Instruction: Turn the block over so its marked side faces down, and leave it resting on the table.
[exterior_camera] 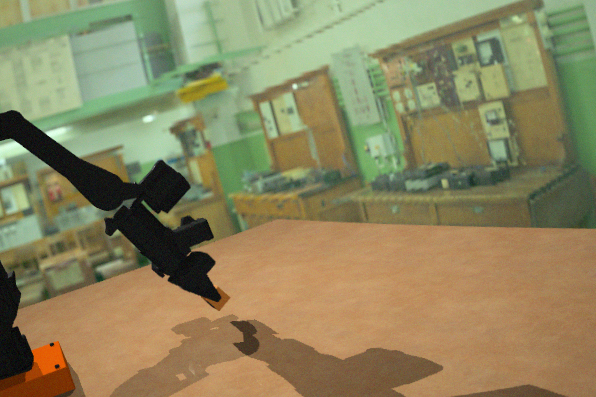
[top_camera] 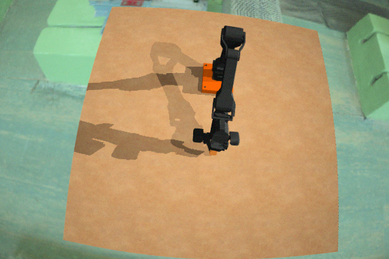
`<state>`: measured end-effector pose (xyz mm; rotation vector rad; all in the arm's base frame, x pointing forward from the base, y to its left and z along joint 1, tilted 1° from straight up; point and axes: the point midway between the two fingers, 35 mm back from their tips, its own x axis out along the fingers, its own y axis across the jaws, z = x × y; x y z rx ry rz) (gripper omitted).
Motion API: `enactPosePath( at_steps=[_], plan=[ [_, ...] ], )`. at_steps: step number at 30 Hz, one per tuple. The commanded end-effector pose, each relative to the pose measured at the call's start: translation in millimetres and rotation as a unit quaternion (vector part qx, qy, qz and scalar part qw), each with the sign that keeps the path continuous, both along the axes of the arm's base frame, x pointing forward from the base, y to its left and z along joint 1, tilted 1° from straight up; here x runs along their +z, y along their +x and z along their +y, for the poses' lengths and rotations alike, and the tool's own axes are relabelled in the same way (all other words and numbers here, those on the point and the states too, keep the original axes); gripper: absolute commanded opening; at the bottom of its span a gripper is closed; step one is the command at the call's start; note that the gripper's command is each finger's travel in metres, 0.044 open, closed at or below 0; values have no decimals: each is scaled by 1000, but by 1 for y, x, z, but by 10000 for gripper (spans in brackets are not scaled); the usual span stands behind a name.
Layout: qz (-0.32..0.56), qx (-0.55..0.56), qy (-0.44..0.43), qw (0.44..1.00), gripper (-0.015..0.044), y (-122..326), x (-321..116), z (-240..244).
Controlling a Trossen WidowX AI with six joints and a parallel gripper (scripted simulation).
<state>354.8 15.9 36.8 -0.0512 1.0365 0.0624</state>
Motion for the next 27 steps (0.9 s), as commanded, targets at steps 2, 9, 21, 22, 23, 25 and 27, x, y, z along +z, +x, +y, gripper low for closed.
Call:
enactPosePath(
  at_steps=[2,9,21,22,23,25,27],
  plan=[
    [-23,3,4,1000,0,4,-5,1],
    [-74,1,11,997,0,11,-19,1],
    [-163,3,17,987,0,12,-32,1],
    [-170,4,17,985,0,11,-32,1],
    [-177,4,18,984,0,11,-33,1],
    [-191,4,18,981,0,9,-33,1],
    [-206,5,19,978,0,7,-33,1]
  ],
)
